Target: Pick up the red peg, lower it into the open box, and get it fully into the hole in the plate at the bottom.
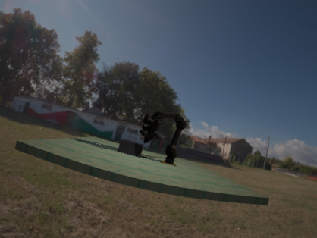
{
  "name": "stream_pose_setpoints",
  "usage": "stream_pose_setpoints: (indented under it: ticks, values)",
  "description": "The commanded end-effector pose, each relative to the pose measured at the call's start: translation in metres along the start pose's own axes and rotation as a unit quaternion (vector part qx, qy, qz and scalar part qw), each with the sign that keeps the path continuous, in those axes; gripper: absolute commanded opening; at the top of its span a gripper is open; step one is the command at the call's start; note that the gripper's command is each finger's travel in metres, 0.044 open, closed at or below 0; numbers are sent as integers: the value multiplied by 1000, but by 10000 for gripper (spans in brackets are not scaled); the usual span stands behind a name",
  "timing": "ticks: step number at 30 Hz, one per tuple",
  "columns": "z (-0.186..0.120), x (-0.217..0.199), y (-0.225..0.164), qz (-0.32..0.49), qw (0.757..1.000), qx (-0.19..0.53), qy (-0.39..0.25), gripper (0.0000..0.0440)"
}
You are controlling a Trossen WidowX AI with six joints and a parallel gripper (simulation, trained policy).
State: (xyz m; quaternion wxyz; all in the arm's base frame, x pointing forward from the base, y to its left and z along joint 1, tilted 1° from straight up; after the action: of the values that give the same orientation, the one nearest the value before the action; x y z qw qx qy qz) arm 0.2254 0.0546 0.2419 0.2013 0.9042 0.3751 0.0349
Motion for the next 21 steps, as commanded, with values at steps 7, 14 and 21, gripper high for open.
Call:
stream_pose_setpoints:
  ticks: [7, 14, 21]
  values:
    - [15, -5, 45, 53, 998, -28, -8, 0]
    - [35, -9, 71, 66, 997, -36, -11, 0]
    - [58, -13, 91, 58, 998, -32, -6, 1]
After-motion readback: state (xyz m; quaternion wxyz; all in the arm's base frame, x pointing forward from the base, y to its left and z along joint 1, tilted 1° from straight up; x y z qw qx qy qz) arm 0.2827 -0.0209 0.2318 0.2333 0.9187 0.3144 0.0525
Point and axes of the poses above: the point midway between the two fingers, 35 mm back from their tips, its own z axis out along the fingers, its own x axis across the jaws, y = z × x, the point moved 9 cm from there along -z, back along the fingers, and after that the axes turned 11 degrees about -z, right-handed, at the moved point
